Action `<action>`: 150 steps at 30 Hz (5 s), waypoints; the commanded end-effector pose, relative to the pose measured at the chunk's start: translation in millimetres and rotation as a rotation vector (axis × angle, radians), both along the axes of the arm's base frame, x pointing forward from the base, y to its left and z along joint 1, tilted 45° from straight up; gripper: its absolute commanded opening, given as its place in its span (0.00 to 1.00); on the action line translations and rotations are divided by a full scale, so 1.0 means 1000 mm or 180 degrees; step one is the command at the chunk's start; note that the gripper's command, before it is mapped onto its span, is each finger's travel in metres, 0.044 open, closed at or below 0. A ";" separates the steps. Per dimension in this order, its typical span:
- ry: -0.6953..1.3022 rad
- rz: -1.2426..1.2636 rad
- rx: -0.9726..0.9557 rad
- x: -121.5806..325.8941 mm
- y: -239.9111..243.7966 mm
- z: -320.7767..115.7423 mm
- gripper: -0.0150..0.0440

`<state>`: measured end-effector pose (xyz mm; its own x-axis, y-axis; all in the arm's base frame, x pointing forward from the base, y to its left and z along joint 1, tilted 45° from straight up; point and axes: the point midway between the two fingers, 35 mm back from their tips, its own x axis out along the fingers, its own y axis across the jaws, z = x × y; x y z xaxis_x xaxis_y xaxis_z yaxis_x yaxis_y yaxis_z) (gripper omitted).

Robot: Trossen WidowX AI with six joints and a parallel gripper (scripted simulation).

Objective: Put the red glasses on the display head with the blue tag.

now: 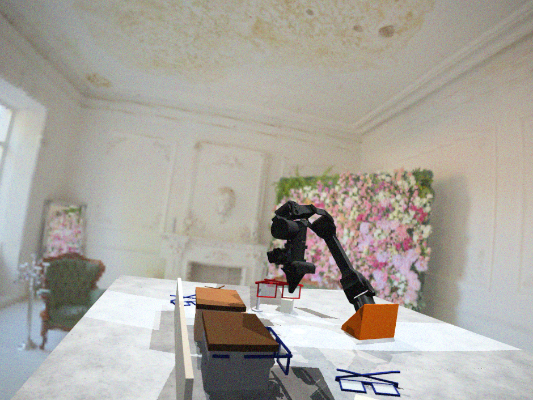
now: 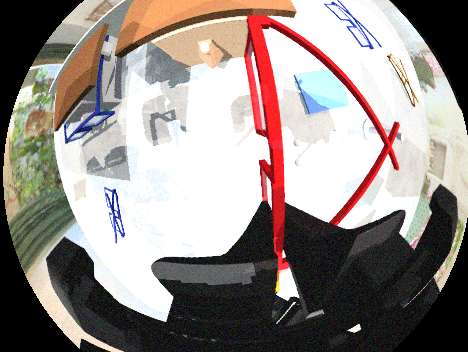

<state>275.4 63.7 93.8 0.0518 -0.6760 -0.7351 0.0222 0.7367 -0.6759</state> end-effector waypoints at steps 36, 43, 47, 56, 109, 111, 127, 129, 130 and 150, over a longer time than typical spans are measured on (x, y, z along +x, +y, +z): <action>-0.0043 -0.0021 -0.0112 0.021 -0.143 0.092 0.25; -0.0045 -0.0021 -0.0123 0.021 -0.162 0.075 0.25; -0.0045 -0.0021 -0.0124 0.022 -0.162 0.074 0.25; -0.0046 -0.0021 -0.0123 0.028 -0.157 0.070 0.25; -0.0050 -0.0021 -0.0120 0.056 -0.144 0.060 0.25; -0.0050 -0.0021 -0.0120 0.057 -0.144 0.060 0.25; -0.0051 -0.0021 -0.0120 0.066 -0.142 0.059 0.25; -0.0051 -0.0021 -0.0120 0.067 -0.142 0.058 0.25; -0.0051 -0.0021 -0.0120 0.067 -0.142 0.058 0.25; -0.0052 -0.0021 -0.0120 0.070 -0.141 0.058 0.25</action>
<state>344.7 -77.8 153.1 0.0609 -0.7018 -0.7098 0.0393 0.7122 -0.7009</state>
